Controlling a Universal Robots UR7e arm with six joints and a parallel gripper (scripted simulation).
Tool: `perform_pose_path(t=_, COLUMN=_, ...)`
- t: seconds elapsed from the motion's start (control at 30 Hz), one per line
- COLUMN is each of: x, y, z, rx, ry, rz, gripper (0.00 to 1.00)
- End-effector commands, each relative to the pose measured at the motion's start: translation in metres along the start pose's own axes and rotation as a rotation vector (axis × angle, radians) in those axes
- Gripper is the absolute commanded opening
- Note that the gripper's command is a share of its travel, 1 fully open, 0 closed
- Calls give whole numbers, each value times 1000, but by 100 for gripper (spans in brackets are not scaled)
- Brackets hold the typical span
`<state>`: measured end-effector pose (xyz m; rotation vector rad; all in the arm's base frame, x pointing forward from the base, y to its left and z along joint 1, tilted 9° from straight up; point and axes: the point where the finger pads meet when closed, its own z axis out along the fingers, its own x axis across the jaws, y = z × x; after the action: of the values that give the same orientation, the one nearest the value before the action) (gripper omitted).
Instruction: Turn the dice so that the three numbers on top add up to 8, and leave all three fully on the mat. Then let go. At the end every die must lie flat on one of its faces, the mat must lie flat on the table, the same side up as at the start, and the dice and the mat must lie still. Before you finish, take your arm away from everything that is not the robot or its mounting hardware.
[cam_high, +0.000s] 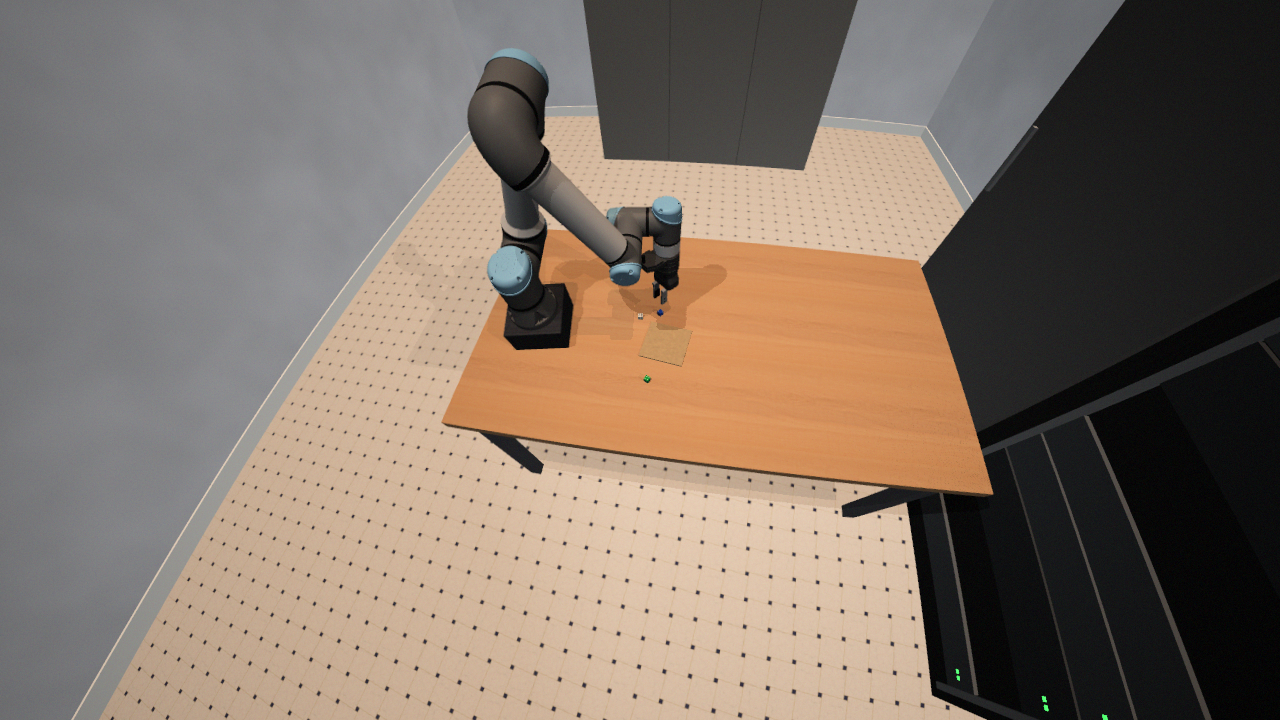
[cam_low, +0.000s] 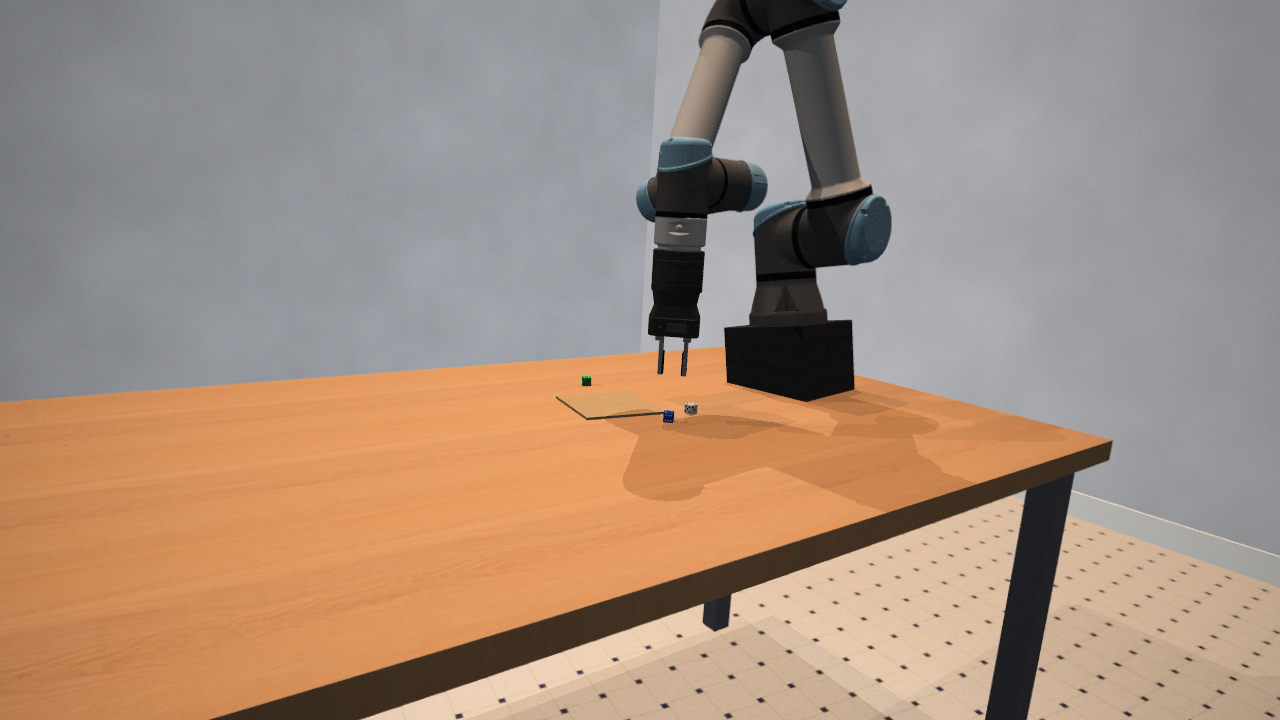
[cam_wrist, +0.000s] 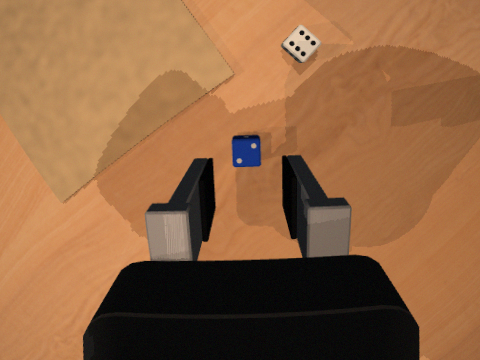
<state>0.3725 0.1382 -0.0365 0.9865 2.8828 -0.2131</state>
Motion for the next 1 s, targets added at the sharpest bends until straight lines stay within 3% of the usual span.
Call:
perform_pose_path(t=0.0, x=0, y=0, z=0, rx=-1, ry=-1, rz=0, gripper=64)
perform_pose_path(t=0.97, x=0, y=0, z=10, rx=-1, ry=-1, rz=0, gripper=64)
